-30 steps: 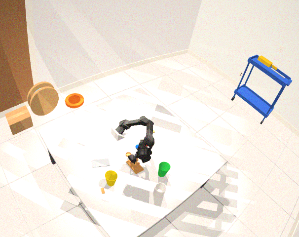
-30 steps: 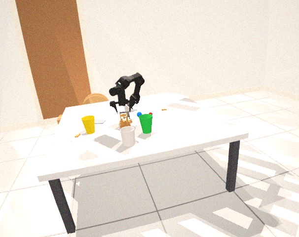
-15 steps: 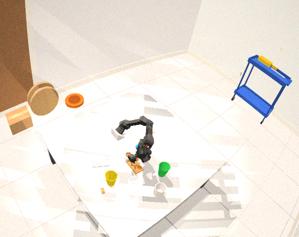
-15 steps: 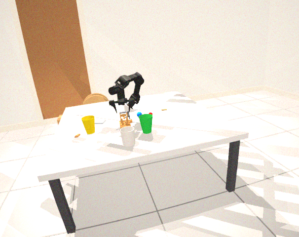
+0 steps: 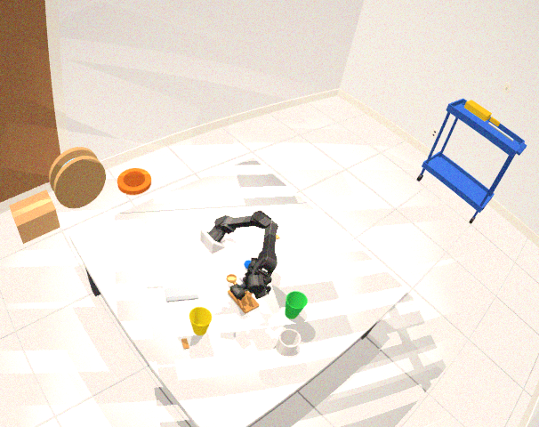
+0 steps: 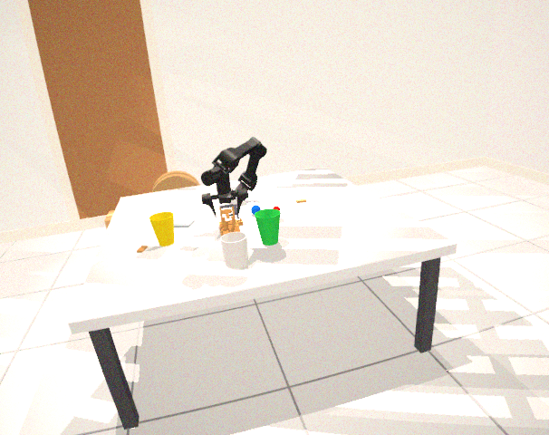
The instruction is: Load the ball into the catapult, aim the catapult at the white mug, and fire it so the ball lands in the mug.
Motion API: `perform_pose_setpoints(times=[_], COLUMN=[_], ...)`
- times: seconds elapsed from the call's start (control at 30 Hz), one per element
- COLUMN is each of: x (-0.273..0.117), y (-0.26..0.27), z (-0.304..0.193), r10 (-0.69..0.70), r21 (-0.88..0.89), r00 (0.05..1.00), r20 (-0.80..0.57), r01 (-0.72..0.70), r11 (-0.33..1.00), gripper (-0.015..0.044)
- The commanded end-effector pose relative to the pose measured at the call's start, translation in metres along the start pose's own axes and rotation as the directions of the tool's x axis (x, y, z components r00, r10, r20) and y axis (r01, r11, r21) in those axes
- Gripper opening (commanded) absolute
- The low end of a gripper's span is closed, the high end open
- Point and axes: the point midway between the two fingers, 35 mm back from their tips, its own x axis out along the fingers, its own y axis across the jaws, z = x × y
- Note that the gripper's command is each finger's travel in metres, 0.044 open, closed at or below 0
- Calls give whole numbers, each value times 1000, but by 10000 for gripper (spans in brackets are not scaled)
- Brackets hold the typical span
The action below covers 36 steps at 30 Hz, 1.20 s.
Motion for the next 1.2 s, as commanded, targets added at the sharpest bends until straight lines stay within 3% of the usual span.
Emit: perform_pose_setpoints(times=[0.0, 0.9, 1.17], x=[9, 47, 44], y=[2, 4, 2], z=[-1, -2, -1], r10=[8, 10, 3], r21=[4, 3, -1], r00=[1000, 1000, 1000], r20=[-5, -4, -3], r01=[-8, -10, -3], r11=[1000, 1000, 1000], gripper=[440, 440, 230])
